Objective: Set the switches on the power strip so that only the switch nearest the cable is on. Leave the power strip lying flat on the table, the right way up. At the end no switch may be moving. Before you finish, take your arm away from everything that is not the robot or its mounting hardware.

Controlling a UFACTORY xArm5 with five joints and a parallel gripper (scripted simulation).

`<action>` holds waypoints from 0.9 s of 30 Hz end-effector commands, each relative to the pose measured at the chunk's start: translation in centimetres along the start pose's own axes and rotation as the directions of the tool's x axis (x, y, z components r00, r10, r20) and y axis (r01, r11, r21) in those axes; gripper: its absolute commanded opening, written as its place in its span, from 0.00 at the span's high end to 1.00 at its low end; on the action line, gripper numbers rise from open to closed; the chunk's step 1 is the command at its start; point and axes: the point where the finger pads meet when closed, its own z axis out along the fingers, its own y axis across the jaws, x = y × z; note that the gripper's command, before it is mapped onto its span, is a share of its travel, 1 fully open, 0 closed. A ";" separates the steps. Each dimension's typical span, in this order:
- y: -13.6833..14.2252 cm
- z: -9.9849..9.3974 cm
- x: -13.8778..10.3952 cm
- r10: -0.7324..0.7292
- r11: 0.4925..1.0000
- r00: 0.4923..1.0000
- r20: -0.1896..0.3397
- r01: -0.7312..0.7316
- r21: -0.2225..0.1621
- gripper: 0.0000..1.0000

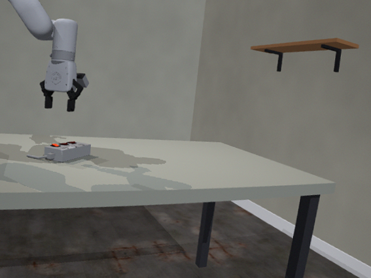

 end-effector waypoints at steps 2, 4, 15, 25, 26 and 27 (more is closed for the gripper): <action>0.0 -2.3 0.0 0.000 1.000 1.000 -0.001 0.000 -0.002 0.00; 0.0 -2.4 0.0 0.000 1.000 1.000 -0.001 0.000 -0.002 0.00; 0.0 -2.5 0.0 0.000 1.000 1.000 -0.001 0.000 -0.002 0.00; 0.0 -2.5 0.0 0.000 1.000 1.000 -0.001 0.000 -0.002 0.00; 0.0 -2.5 0.0 0.000 1.000 1.000 -0.001 0.000 -0.002 0.00; 0.0 -2.5 0.0 0.000 1.000 1.000 -0.001 0.000 -0.002 0.00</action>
